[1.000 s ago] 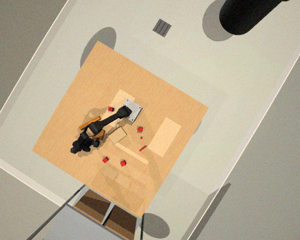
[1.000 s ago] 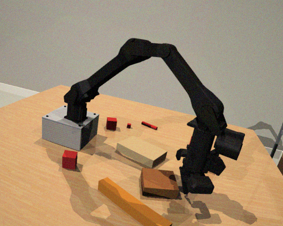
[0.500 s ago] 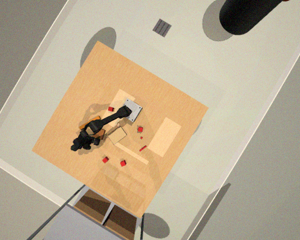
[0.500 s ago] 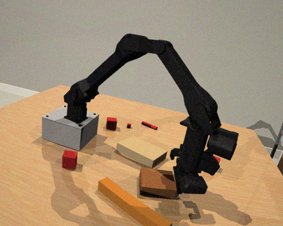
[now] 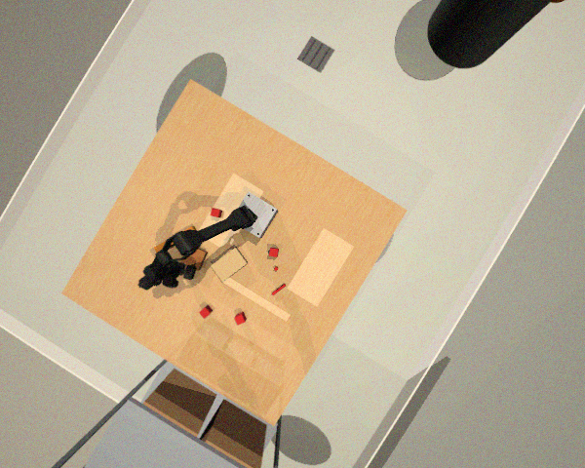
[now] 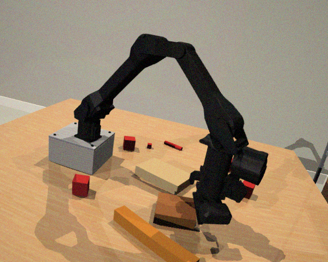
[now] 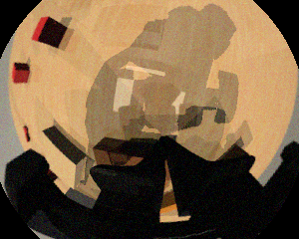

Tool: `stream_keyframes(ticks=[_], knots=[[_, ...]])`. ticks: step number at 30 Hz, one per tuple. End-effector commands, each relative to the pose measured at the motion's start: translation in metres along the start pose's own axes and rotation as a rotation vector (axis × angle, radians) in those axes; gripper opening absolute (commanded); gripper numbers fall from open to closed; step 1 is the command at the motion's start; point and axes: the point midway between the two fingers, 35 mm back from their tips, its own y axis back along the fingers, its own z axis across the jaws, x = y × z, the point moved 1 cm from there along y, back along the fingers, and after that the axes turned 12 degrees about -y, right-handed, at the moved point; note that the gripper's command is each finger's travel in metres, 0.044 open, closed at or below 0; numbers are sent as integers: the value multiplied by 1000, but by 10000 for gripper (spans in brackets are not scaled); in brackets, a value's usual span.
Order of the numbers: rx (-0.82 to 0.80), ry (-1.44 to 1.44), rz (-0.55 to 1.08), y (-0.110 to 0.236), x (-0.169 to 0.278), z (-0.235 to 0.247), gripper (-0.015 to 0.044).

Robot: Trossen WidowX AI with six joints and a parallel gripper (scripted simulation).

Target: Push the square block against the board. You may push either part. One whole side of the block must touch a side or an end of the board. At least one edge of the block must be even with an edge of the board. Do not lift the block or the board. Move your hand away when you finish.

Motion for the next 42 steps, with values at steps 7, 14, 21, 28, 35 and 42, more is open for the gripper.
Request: stream_keyframes(ticks=[7,14,21,28,35,42], knots=[[-4,-1,17,-4,20,-3,0],[-4,-1,18,-4,31,-4,0],[-4,-1,19,-4,41,-5,0],[-4,-1,19,-4,51,-6,0],[-4,-1,20,-4,61,-6,0],[-4,-1,21,-4,71,-6,0]])
